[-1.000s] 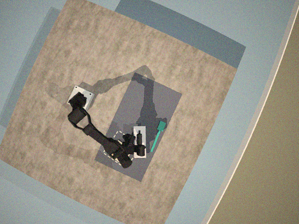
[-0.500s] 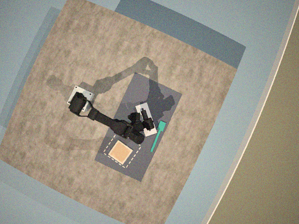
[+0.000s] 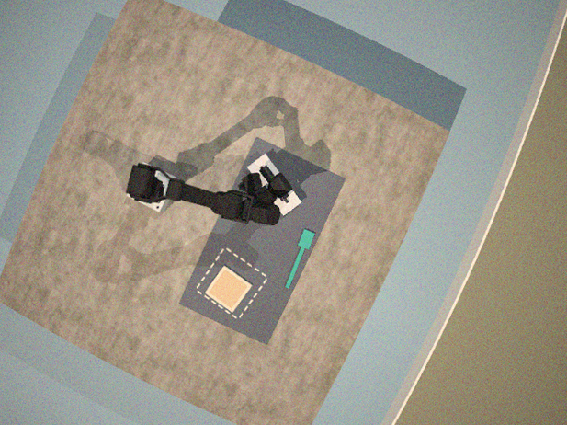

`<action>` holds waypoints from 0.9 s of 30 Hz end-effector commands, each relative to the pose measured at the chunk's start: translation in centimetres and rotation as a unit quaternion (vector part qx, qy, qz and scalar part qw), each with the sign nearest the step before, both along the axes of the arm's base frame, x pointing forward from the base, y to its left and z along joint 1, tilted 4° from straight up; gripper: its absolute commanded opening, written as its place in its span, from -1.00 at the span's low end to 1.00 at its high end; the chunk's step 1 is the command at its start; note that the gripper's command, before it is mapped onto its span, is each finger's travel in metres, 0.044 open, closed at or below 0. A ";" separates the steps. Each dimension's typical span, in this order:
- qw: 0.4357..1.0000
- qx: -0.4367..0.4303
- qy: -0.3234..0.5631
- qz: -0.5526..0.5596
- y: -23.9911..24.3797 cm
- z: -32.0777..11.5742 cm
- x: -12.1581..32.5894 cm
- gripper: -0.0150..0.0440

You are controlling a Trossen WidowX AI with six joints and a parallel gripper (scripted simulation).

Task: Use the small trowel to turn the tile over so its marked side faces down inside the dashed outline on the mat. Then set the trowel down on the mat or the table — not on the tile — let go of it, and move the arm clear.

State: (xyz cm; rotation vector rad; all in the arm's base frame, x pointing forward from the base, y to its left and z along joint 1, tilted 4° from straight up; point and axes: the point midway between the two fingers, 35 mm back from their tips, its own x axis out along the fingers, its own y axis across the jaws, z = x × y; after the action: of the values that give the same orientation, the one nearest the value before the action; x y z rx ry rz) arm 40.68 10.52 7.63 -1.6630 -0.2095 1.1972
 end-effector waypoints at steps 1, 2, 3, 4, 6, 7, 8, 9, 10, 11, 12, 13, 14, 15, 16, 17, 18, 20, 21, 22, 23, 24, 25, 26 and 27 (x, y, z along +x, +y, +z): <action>1.000 0.003 -0.013 0.023 1.7 0.8 -0.7 -0.49; 1.000 0.003 -0.013 0.023 1.7 0.8 -0.7 -0.49; 1.000 0.003 -0.013 0.023 1.7 0.8 -0.7 -0.49; 1.000 0.003 -0.013 0.023 1.7 0.8 -0.7 -0.49; 1.000 0.003 -0.013 0.023 1.7 0.8 -0.7 -0.49; 1.000 0.003 -0.013 0.023 1.7 0.8 -0.7 -0.49; 1.000 0.003 -0.013 0.023 1.7 0.7 -0.7 -0.49; 1.000 0.003 -0.013 0.023 1.7 0.7 -0.7 -0.49; 1.000 0.003 -0.013 0.023 1.7 0.5 -0.7 -0.49; 1.000 0.003 -0.013 0.023 1.8 0.4 -0.7 -0.49; 1.000 0.003 -0.013 0.023 1.8 0.2 -0.7 -0.49; 1.000 0.003 -0.013 0.023 1.8 0.0 -0.7 -0.49; 1.000 0.003 -0.013 0.023 1.8 -0.1 -0.6 -0.49; 1.000 0.003 -0.013 0.023 1.8 -0.3 -0.6 -0.49; 1.000 0.003 -0.013 0.023 1.8 -0.4 -0.6 -0.49; 1.000 0.003 -0.013 0.023 1.8 -0.6 -0.6 -0.49; 1.000 0.003 -0.013 0.023 1.8 -0.8 -0.6 -0.49; 1.000 0.003 -0.013 0.023 1.9 -1.1 -0.6 -0.49; 1.000 0.003 -0.013 0.022 1.9 -1.3 -0.6 -0.49; 1.000 0.003 -0.013 0.022 1.9 -1.4 -0.6 -0.49; 1.000 0.003 -0.013 0.022 1.9 -1.6 -0.6 -0.49; 1.000 0.003 -0.013 0.023 1.9 -1.8 -0.6 -0.49; 1.000 0.003 -0.013 0.023 1.9 -1.9 -0.6 -0.49; 1.000 0.003 -0.013 0.023 1.9 -2.1 -0.6 -0.49; 1.000 0.003 -0.013 0.023 1.9 -2.2 -0.6 -0.49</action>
State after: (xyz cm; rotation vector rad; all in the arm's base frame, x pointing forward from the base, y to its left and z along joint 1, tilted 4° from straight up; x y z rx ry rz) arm 39.95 12.36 5.70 -1.6765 -0.2624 1.2156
